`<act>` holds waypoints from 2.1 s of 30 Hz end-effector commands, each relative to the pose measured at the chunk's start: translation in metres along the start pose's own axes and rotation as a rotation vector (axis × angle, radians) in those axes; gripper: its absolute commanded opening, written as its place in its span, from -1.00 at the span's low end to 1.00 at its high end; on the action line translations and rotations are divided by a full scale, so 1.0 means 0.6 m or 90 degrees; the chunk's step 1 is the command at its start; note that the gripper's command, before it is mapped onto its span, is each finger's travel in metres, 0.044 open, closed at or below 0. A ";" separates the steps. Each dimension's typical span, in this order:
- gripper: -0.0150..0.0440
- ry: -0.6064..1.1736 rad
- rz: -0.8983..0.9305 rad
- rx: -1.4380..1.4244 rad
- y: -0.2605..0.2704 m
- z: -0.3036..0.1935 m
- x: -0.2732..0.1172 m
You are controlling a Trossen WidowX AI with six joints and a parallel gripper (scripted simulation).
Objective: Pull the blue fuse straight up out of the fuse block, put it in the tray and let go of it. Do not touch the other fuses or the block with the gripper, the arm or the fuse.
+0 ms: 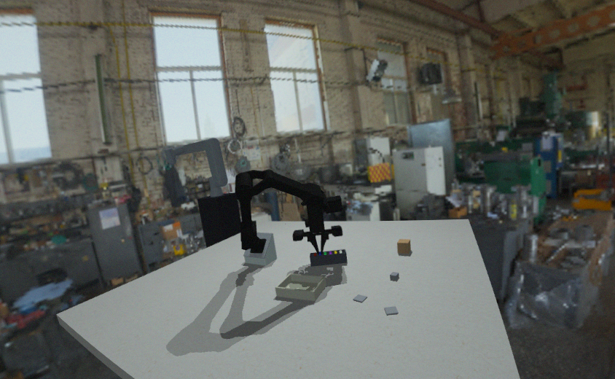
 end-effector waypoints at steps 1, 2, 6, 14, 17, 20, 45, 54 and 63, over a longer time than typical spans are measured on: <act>-0.49 -0.002 -0.002 0.004 -0.001 -0.001 -0.004; -0.49 -0.002 -0.002 0.003 -0.001 -0.001 -0.005; -0.49 -0.002 -0.002 0.003 -0.001 -0.001 -0.008; -0.49 -0.002 -0.001 0.003 -0.001 -0.001 -0.015; -0.49 -0.002 -0.001 0.003 -0.001 -0.001 -0.017; -0.49 -0.002 -0.001 0.003 -0.001 -0.001 -0.020; -0.49 -0.001 -0.001 0.001 -0.001 -0.001 -0.041; -0.49 -0.001 -0.001 0.001 -0.001 0.000 -0.048; -0.49 0.000 -0.001 0.001 0.000 0.000 -0.055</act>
Point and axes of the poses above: the point midway between the two fingers, 35 mm back from their tips, its own x axis out along the fingers, its own y axis across the jaws, z = x × y, the point moved 9 cm from there along -x, back along the fingers, and after that the axes turned 15 degrees about -x, right-handed, at the moved point
